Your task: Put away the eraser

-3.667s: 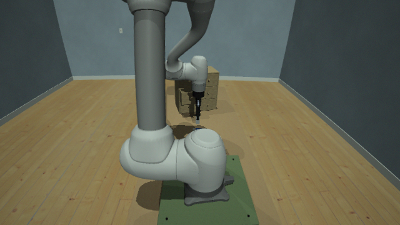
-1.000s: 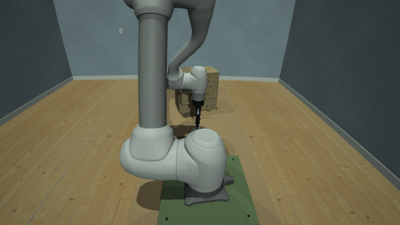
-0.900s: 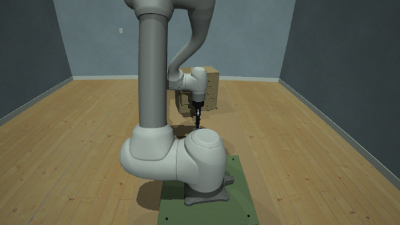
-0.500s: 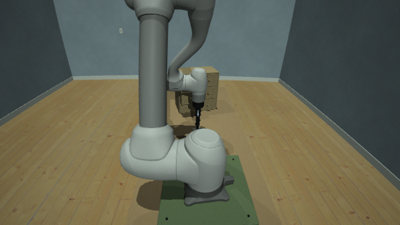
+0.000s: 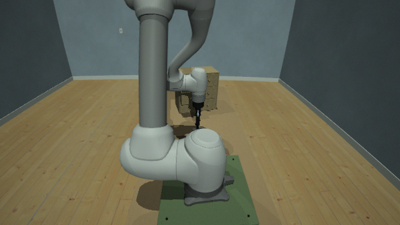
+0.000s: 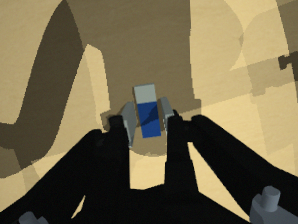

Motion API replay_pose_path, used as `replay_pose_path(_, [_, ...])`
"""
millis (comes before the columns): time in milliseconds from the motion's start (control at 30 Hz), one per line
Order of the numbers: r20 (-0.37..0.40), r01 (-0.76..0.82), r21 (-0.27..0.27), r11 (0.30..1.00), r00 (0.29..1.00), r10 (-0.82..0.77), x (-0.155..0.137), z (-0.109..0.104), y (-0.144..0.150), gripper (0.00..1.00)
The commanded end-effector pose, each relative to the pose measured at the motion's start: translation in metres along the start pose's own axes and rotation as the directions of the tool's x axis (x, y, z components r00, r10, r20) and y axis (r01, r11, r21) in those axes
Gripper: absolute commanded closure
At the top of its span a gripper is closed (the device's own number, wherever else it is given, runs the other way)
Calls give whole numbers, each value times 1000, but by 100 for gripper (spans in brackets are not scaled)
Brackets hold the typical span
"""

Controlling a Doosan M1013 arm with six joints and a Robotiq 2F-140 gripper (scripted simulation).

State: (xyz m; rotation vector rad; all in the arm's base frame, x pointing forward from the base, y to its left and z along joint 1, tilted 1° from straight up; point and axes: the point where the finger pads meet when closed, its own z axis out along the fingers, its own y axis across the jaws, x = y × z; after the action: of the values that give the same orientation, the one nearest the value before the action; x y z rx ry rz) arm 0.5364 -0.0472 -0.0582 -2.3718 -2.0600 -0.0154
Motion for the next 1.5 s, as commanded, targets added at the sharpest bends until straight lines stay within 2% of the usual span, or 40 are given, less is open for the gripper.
replay_pose_path(0, [0,0,0,1000,1000,0,0,0,0,89])
replay_pose_path(767, [0,0,0,1000,1000,0,0,-5,0,89])
replay_pose_path(833, [0,0,0,1000,1000,0,0,-20,0,89])
replay_pose_path(1000, [0,0,0,1000,1000,0,0,-77,0,89])
replay_pose_path(1067, [0,0,0,1000,1000,0,0,-94,0,89])
replay_pose_path(1133, [0,0,0,1000,1000,0,0,-100,0,89])
replay_pose_path(1467, [0,-21,0,1000,1000,21,1,-100,1,89])
